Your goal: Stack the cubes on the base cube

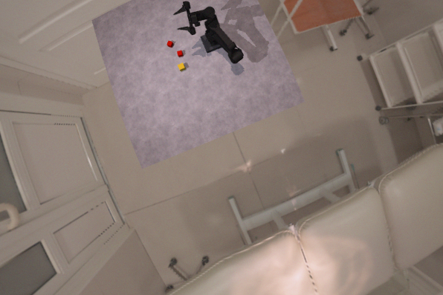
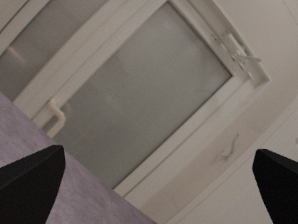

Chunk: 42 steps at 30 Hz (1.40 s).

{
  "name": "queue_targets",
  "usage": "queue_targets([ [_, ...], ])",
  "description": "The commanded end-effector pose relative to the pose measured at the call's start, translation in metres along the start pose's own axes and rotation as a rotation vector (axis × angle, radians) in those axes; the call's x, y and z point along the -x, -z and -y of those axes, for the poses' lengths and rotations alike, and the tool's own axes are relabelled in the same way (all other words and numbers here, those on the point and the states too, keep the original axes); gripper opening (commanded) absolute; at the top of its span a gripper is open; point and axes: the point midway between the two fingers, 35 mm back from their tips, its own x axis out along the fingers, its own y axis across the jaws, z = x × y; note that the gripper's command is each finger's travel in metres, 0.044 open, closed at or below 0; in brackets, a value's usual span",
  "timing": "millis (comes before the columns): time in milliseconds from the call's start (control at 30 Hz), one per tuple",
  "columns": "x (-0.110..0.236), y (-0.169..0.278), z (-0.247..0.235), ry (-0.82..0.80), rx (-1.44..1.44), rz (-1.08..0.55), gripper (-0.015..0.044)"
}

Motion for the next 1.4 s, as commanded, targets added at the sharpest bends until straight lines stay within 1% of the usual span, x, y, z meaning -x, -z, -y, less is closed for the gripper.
queue_targets([
  [0,0.000,0.000,0.000,0.001,-0.004,0.000,0.0374],
  [133,-0.005,0.002,0.010,0.014,-0.109,-0.010,0.0269],
  [167,-0.008,0.004,0.014,0.020,-0.156,-0.015,0.0265],
  [433,-0.027,0.019,0.037,0.043,-0.464,-0.090,0.0265],
  [733,-0.057,0.052,0.051,0.047,-0.833,-0.284,0.0265],
  [1033,-0.085,0.088,0.040,0.028,-1.122,-0.561,0.0265],
  [1367,-0.107,0.123,0.005,-0.003,-1.310,-0.951,0.0265],
])
